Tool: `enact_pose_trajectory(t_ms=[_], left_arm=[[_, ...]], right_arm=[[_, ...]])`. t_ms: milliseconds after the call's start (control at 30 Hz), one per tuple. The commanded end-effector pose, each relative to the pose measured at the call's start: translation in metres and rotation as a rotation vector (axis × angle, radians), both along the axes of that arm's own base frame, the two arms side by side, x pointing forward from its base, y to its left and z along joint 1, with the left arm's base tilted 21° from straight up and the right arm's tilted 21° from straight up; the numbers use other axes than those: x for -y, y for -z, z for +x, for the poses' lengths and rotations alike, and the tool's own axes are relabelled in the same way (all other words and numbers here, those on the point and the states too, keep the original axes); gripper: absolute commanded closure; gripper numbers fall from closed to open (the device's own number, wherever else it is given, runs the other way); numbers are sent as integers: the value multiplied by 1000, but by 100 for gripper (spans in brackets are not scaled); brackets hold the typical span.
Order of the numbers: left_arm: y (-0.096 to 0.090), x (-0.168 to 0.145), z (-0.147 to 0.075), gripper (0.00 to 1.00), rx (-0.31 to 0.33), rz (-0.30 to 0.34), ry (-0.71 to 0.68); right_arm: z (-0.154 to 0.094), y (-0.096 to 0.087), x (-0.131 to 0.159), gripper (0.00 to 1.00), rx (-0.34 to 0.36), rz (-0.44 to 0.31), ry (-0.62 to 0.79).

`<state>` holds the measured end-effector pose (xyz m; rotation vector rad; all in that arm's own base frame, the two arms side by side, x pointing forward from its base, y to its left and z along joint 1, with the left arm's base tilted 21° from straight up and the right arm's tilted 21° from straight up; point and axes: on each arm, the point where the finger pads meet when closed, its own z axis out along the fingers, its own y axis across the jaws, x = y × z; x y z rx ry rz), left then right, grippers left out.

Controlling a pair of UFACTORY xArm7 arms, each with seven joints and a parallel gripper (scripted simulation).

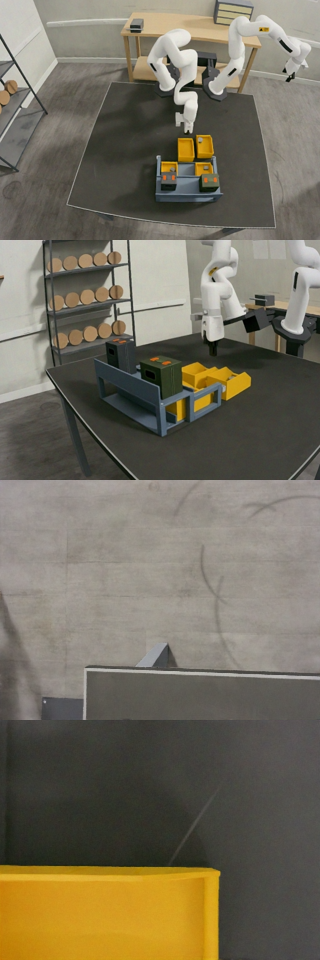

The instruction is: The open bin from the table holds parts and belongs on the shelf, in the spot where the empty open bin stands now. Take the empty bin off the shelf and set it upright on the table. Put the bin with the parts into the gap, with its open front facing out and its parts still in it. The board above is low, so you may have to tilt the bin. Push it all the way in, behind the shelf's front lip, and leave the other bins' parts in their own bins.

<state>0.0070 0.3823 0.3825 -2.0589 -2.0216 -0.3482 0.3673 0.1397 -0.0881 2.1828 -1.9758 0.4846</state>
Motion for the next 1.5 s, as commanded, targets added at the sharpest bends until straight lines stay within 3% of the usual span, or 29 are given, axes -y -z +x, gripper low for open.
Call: enact_pose_trajectory(t_ms=[0, 933, 1000, 1033, 1467], left_arm=[[-2, 0, 0, 0, 1, 4, 0], [-2, 0, 0, 0, 1, 4, 0], [-2, 0, 0, 0, 1, 4, 0], [-2, 0, 0, 0, 1, 4, 0], [-2, 0, 0, 0, 1, 4, 0]], right_arm=[[1, -1, -1, 100, 4, 3, 2], [41, -31, 22, 100, 259, 71, 742], [41, -31, 22, 100, 259, 71, 742], [46, -35, 23, 100, 286, 82, 816], [63, -53, 23, 100, 404, 138, 1136]])
